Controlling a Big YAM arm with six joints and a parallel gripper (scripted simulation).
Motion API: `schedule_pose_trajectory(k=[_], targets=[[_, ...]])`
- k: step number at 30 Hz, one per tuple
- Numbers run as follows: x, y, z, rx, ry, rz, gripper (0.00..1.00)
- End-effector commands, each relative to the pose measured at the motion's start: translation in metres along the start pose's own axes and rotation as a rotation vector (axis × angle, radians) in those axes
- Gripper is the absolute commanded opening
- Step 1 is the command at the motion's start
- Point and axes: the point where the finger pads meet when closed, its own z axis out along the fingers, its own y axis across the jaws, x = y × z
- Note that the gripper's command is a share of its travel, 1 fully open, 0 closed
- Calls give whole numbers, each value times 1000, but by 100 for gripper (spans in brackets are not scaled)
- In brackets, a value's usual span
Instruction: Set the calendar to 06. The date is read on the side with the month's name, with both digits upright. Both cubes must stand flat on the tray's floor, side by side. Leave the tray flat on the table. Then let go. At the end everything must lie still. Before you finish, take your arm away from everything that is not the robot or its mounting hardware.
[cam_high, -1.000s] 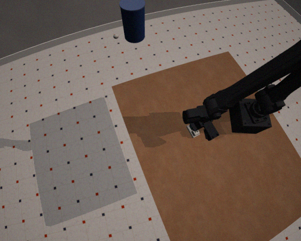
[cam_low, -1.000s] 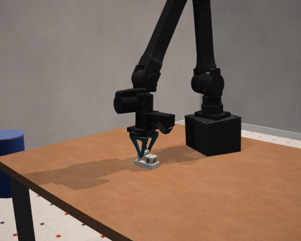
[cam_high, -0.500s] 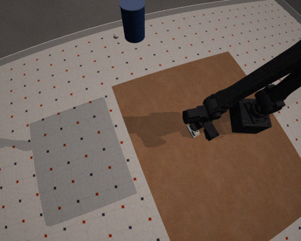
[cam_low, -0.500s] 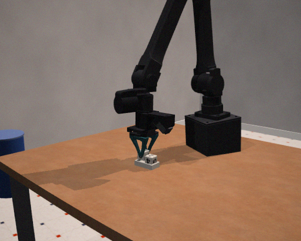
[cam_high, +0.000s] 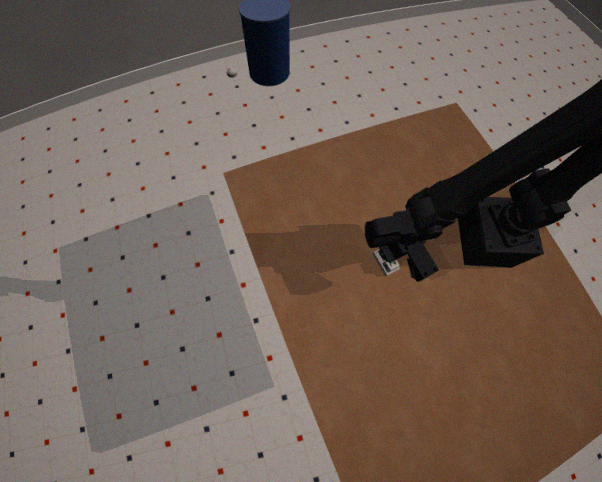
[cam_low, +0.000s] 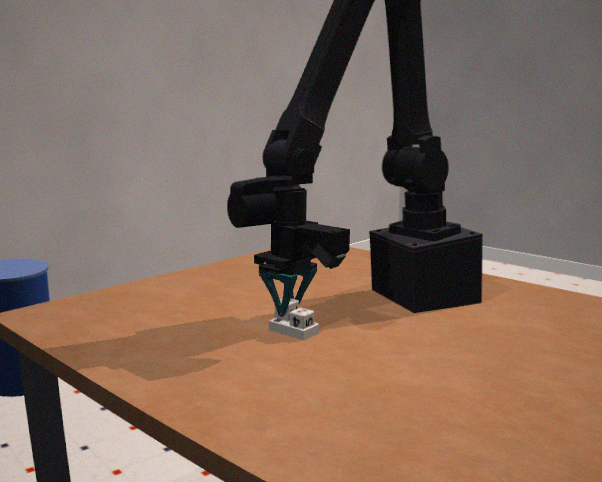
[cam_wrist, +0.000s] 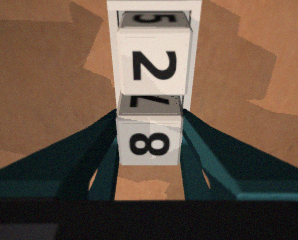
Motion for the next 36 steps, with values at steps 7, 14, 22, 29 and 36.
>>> schedule_pose_trajectory(k=[7, 14, 22, 29, 36], targets=[[7, -16, -1, 28, 5, -4, 26], [7, -16, -1, 28, 5, -4, 26], [9, -20, -2, 33, 7, -4, 26], [9, -20, -2, 28, 5, -3, 26], [9, -20, -2, 28, 5, -3, 26]])
